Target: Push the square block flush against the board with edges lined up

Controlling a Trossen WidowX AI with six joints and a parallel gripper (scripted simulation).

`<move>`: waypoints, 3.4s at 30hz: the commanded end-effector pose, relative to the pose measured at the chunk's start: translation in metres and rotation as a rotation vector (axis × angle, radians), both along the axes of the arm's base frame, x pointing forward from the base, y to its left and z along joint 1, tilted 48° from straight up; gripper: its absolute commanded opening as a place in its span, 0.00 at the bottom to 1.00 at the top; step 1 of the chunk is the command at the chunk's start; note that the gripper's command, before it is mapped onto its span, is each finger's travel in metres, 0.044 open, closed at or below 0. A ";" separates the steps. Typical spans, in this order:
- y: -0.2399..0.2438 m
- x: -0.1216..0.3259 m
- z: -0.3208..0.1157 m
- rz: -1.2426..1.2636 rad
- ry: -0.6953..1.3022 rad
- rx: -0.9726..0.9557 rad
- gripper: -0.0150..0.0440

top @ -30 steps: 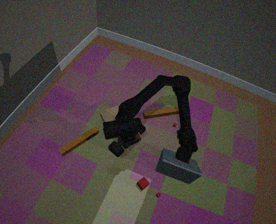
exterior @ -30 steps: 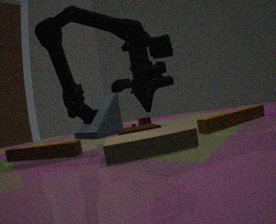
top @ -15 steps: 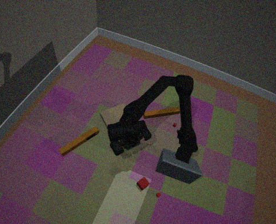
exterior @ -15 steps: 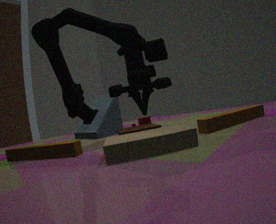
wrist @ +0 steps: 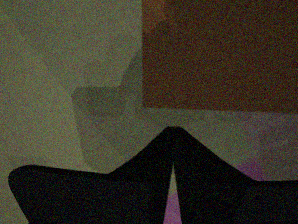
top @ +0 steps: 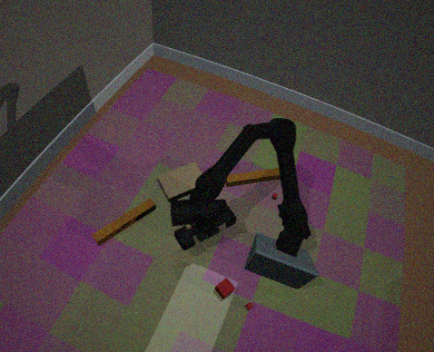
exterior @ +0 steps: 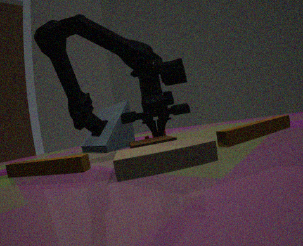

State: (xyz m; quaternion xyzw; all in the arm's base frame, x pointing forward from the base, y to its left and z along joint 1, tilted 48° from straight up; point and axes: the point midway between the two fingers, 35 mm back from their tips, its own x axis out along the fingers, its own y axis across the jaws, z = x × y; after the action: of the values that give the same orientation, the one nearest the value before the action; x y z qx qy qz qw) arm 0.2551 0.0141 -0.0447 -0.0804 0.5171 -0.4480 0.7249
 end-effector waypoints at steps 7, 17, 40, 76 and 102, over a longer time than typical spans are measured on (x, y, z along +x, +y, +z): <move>-0.003 0.014 0.006 0.007 -0.006 -0.001 0.25; -0.007 0.026 0.012 0.007 -0.007 0.000 0.25; 0.003 0.003 -0.002 0.007 -0.006 0.001 0.25; 0.030 -0.009 0.044 0.190 0.184 -0.018 0.25; -0.028 0.003 0.112 0.799 0.845 -0.073 0.25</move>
State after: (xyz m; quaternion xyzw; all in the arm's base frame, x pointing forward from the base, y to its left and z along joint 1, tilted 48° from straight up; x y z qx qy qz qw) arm 0.2585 -0.0056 0.0583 -0.4319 0.6711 -0.1203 0.5904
